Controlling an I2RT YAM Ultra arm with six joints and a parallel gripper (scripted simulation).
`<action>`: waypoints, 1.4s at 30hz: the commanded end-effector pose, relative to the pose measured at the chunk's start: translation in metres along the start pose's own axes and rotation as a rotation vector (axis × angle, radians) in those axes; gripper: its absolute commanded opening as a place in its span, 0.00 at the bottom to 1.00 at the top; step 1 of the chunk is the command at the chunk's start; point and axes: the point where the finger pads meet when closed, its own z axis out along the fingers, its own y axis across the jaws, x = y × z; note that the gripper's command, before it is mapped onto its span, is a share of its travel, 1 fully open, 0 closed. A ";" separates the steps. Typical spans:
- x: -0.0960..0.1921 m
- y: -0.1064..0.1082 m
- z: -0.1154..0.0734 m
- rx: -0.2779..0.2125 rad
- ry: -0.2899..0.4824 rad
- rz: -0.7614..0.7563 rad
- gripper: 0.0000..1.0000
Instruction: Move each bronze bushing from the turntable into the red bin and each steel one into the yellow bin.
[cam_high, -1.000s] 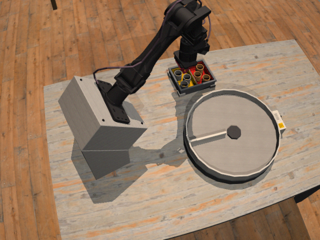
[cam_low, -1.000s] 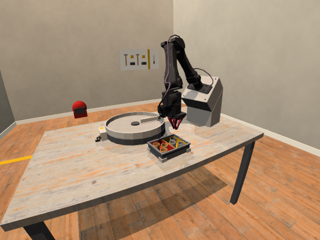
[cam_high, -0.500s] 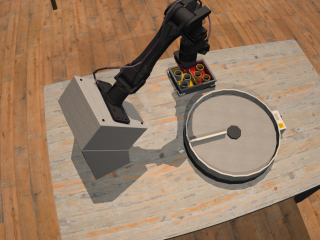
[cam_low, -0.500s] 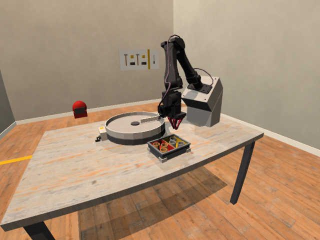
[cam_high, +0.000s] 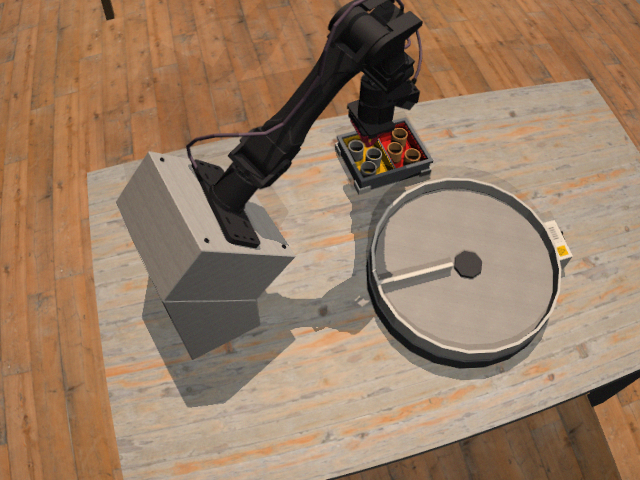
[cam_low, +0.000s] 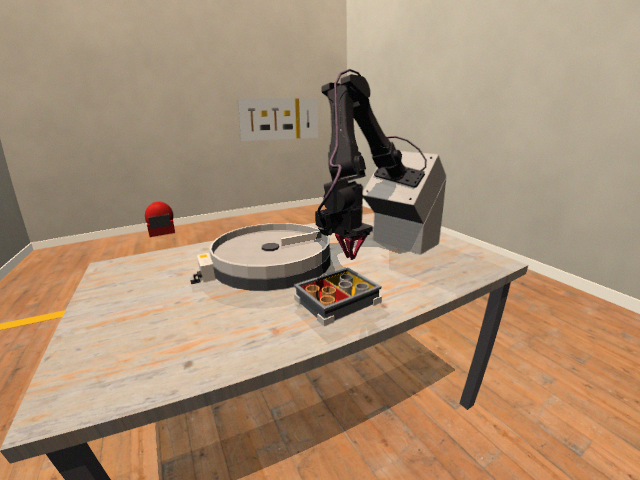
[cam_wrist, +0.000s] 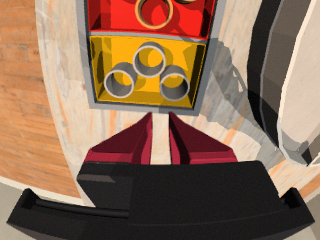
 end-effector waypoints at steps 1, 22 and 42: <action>-0.003 0.003 -0.009 -0.006 -0.022 -0.001 0.15; -0.013 0.005 -0.034 -0.013 -0.040 0.008 1.00; -0.010 0.003 -0.119 -0.015 -0.039 0.011 1.00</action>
